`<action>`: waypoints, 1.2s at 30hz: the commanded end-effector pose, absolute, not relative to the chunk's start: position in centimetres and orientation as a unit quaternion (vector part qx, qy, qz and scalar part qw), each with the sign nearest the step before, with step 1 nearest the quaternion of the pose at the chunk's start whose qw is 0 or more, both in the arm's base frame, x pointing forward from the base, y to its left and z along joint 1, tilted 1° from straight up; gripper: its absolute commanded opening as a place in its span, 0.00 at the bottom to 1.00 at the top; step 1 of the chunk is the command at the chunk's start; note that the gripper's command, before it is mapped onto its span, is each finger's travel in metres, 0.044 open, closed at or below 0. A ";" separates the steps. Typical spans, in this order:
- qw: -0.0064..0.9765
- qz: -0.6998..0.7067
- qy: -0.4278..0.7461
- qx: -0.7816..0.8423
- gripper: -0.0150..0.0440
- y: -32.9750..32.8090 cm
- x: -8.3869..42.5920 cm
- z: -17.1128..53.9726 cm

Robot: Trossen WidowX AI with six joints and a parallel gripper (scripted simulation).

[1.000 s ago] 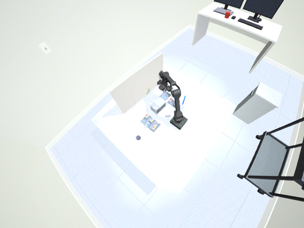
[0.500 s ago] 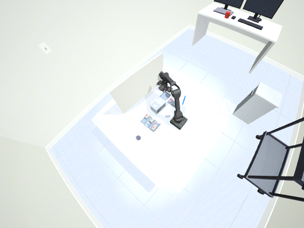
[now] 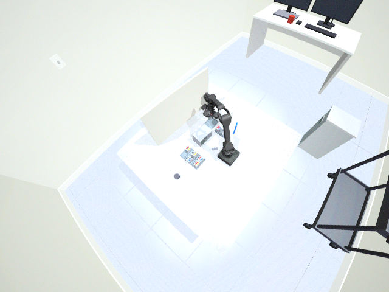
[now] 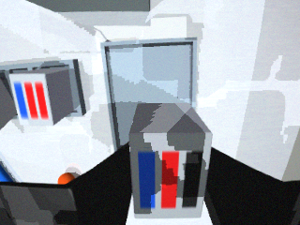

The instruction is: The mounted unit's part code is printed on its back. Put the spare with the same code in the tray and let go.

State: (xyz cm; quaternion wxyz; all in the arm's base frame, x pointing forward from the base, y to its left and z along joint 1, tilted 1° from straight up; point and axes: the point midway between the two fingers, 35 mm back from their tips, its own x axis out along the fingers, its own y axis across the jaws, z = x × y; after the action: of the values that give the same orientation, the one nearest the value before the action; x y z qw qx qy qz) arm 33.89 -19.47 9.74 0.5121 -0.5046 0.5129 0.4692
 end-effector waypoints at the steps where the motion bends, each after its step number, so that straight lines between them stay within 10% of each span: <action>1: 0.512 0.471 0.510 -0.505 0.25 -19.4 33.9 9.4; 36: 0.512 0.471 0.510 -0.505 0.25 -19.4 33.9 6.5</action>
State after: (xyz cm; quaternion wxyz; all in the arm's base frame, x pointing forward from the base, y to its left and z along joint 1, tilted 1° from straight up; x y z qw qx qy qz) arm 33.89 -19.52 6.78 0.5121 -0.5045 0.5129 0.4692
